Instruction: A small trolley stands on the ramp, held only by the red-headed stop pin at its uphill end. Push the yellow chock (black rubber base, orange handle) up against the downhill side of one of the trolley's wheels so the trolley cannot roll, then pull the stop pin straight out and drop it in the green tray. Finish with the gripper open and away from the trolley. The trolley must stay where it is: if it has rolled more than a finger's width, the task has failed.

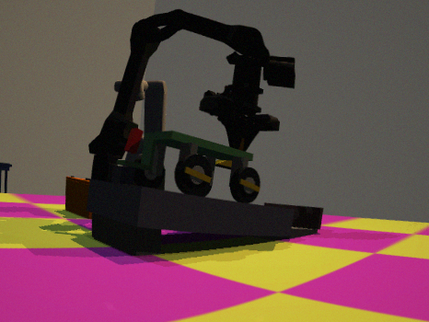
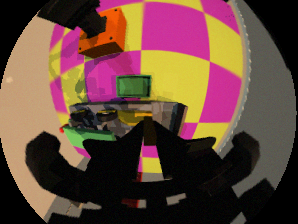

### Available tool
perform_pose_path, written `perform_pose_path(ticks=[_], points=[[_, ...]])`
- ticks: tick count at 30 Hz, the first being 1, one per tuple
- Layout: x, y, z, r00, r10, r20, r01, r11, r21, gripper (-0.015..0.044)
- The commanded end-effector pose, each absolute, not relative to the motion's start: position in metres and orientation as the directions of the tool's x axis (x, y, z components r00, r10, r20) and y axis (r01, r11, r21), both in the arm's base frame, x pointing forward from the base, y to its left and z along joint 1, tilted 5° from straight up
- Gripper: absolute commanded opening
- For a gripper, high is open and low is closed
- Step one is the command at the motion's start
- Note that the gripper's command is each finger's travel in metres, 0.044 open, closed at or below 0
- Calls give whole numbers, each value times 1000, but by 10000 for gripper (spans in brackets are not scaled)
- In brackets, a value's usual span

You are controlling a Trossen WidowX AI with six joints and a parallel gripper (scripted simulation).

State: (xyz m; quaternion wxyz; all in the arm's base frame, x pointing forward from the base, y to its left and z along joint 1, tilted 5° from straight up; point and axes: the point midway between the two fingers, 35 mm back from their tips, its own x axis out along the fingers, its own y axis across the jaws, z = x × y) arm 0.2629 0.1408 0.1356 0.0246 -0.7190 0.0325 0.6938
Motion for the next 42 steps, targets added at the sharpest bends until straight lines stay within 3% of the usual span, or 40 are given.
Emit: perform_pose_path(ticks=[1,42], points=[[274,140,136,46,-12,-999,-72,-997,8,0],[280,134,75,46,-13,-999,-72,-997,9,0]])
